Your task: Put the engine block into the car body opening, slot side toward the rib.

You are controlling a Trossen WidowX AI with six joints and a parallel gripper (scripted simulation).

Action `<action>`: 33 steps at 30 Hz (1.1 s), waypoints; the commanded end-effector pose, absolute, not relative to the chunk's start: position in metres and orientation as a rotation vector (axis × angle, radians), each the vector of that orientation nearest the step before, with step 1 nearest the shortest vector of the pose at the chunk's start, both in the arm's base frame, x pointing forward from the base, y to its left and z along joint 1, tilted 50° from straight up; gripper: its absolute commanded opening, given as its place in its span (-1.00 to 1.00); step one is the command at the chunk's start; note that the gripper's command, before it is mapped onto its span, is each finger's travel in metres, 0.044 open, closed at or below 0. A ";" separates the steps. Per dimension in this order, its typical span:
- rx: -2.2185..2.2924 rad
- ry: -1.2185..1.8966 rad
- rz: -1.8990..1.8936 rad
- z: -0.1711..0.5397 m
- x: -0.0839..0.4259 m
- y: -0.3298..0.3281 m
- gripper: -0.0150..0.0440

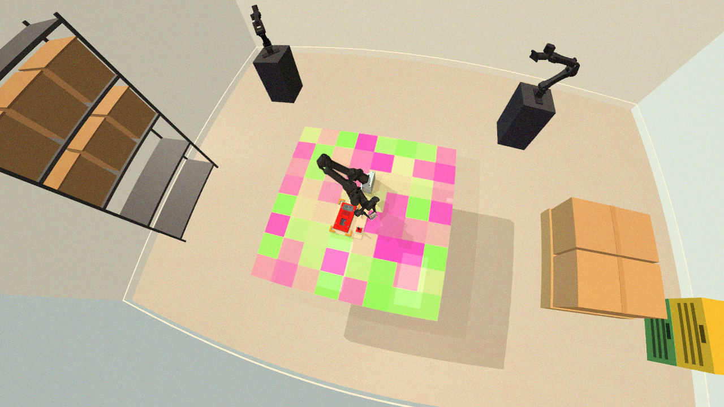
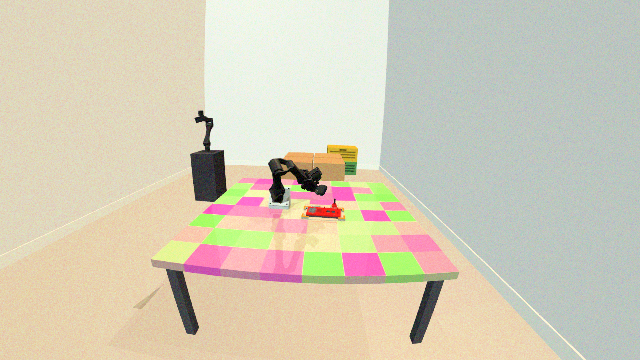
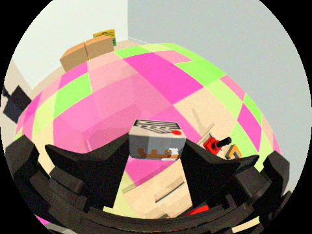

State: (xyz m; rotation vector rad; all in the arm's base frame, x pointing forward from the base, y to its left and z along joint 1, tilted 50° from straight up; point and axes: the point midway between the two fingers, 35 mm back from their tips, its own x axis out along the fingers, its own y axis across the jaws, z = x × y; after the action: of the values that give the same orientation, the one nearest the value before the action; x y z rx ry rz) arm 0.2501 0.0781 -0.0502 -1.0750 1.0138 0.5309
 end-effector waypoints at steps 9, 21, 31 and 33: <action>-1.078 1.014 0.537 -0.066 0.249 0.059 -0.49; -1.079 1.015 0.536 -0.082 0.248 0.041 -0.49; -1.073 1.002 0.542 -0.087 0.250 0.038 -0.40; -1.073 1.002 0.542 -0.087 0.250 0.038 -0.22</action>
State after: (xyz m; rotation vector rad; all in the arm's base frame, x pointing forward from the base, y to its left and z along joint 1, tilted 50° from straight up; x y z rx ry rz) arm 0.2498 0.0375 -0.0869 -1.0734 1.0020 0.5423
